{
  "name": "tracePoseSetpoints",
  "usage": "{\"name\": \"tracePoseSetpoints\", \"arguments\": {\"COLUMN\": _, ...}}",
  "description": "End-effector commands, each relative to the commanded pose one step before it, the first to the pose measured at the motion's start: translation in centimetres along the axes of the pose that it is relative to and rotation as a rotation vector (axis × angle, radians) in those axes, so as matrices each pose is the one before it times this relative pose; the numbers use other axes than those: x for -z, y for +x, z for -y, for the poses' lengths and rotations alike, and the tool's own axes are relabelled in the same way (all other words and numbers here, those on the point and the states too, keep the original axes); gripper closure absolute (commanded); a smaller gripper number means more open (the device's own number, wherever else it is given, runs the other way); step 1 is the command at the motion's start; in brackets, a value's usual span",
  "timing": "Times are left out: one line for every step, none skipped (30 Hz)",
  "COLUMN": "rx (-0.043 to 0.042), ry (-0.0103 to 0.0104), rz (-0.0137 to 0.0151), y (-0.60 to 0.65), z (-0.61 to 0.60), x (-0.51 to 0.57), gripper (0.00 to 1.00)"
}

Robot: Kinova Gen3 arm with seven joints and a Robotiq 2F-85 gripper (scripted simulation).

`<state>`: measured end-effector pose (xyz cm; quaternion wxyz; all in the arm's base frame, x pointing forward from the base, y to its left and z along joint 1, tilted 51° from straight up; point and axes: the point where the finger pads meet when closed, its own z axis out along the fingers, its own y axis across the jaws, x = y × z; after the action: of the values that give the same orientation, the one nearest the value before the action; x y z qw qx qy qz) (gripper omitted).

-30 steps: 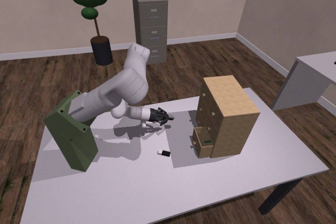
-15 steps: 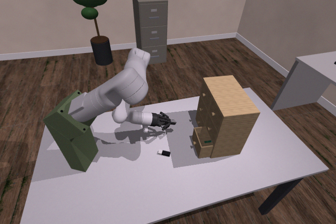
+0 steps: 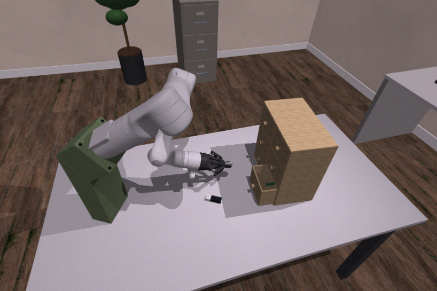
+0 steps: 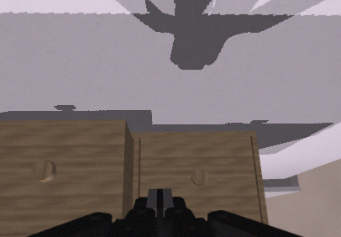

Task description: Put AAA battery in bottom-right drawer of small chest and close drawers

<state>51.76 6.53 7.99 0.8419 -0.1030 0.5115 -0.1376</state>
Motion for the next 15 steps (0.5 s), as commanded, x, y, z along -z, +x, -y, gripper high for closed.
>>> {"name": "tracePoseSetpoints", "arguments": {"rx": 0.0066, "ry": 0.00276, "rz": -0.00196, "y": 0.226, "z": 0.722, "x": -0.107, "gripper": 1.0}}
{"name": "tracePoseSetpoints", "arguments": {"rx": 0.0, "ry": 0.0, "rz": -0.00001, "y": 0.05, "z": 0.238, "x": -0.086, "gripper": 1.0}}
{"name": "tracePoseSetpoints", "arguments": {"rx": 0.0, "ry": 0.0, "rz": 0.00001, "y": 0.05, "z": 0.239, "x": -0.088, "gripper": 1.0}}
{"name": "tracePoseSetpoints", "arguments": {"rx": 0.0, "ry": 0.0, "rz": -0.00001, "y": 0.05, "z": 0.237, "x": -0.086, "gripper": 1.0}}
{"name": "tracePoseSetpoints", "arguments": {"rx": 0.0, "ry": 0.0, "rz": 0.0, "y": 0.0, "z": 0.0, "x": 0.0, "gripper": 1.0}}
{"name": "tracePoseSetpoints", "arguments": {"rx": 0.0, "ry": 0.0, "rz": 0.00001, "y": 0.05, "z": 0.237, "x": -0.087, "gripper": 1.0}}
{"name": "tracePoseSetpoints", "arguments": {"rx": 0.0, "ry": 0.0, "rz": -0.00001, "y": 0.049, "z": 0.235, "x": -0.085, "gripper": 1.0}}
{"name": "tracePoseSetpoints", "arguments": {"rx": 0.0, "ry": 0.0, "rz": 0.00001, "y": 0.049, "z": 0.234, "x": -0.086, "gripper": 1.0}}
{"name": "tracePoseSetpoints", "arguments": {"rx": 0.0, "ry": 0.0, "rz": -0.00001, "y": 0.049, "z": 0.233, "x": -0.085, "gripper": 1.0}}
{"name": "tracePoseSetpoints", "arguments": {"rx": 0.0, "ry": 0.0, "rz": 0.0, "y": 0.0, "z": 0.0, "x": 0.0, "gripper": 1.0}}
{"name": "tracePoseSetpoints", "arguments": {"rx": 0.0, "ry": 0.0, "rz": 0.0, "y": 0.049, "z": 0.232, "x": -0.085, "gripper": 1.0}}
{"name": "tracePoseSetpoints", "arguments": {"rx": 0.0, "ry": 0.0, "rz": 0.0, "y": 0.048, "z": 0.23, "x": -0.084, "gripper": 1.0}}
{"name": "tracePoseSetpoints", "arguments": {"rx": 0.0, "ry": 0.0, "rz": 0.0, "y": 0.048, "z": 0.228, "x": -0.083, "gripper": 1.0}}
{"name": "tracePoseSetpoints", "arguments": {"rx": 0.0, "ry": 0.0, "rz": 0.0, "y": 0.048, "z": 0.226, "x": -0.082, "gripper": 1.0}}
{"name": "tracePoseSetpoints", "arguments": {"rx": 0.0, "ry": 0.0, "rz": 0.0, "y": 0.0, "z": 0.0, "x": 0.0, "gripper": 1.0}}
